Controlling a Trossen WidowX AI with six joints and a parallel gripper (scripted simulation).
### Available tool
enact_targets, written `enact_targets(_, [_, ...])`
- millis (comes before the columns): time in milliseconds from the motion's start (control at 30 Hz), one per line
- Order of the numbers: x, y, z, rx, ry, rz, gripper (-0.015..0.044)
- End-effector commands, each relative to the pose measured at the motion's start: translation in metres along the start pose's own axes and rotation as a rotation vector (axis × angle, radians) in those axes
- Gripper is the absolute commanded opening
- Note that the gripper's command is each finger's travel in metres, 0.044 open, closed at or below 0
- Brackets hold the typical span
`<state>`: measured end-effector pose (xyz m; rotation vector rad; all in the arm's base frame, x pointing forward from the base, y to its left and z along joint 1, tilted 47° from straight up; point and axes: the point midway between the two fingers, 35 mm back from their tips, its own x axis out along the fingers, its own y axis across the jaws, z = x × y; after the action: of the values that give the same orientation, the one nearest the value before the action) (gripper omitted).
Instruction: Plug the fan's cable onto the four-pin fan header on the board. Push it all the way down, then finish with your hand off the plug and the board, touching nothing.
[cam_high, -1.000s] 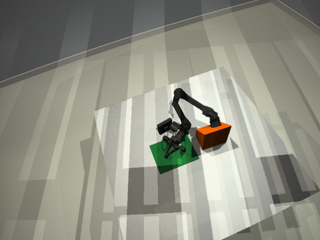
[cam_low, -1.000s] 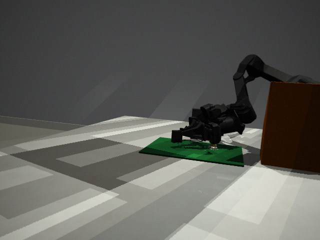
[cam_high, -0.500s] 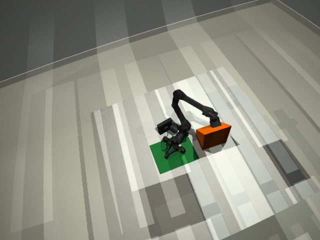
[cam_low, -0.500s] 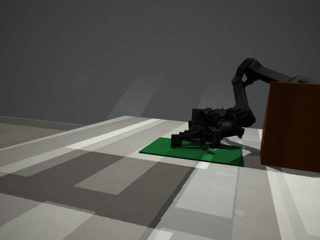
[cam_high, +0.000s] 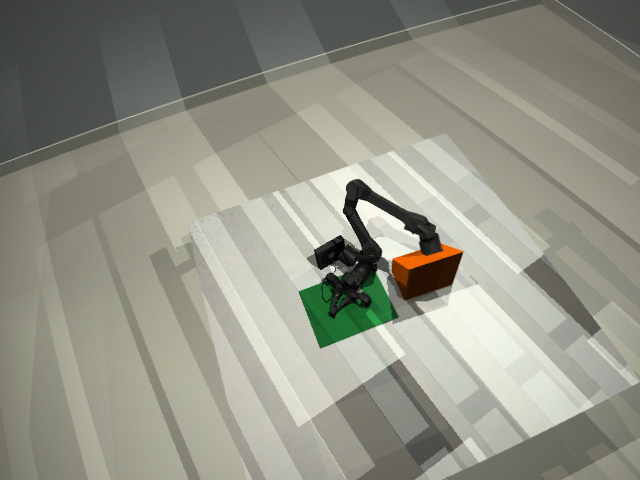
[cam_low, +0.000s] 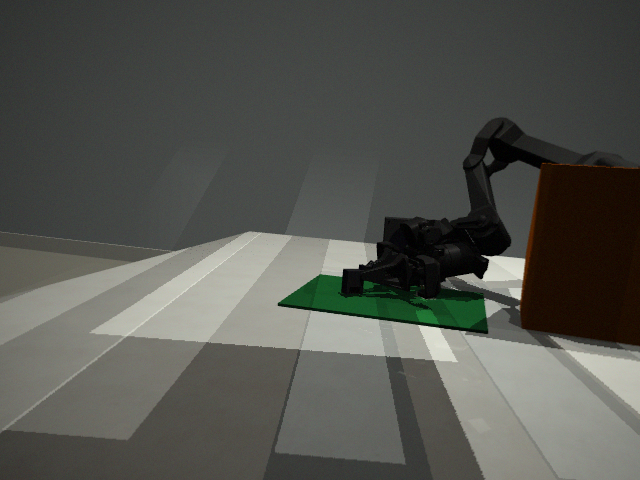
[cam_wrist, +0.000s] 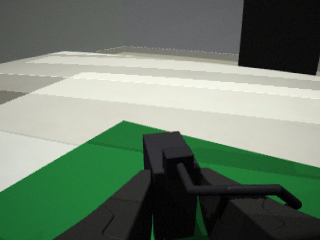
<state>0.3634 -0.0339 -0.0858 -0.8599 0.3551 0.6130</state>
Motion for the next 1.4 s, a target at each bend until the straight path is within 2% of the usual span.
enact_targets(0, [0.0013, 0.0015, -0.0054, 0.004, 0.012, 0.001, 0.0000])
enact_targets(1367, [0.0000, 0.0001, 0.0000, 0.000, 0.000, 0.000, 0.0000])
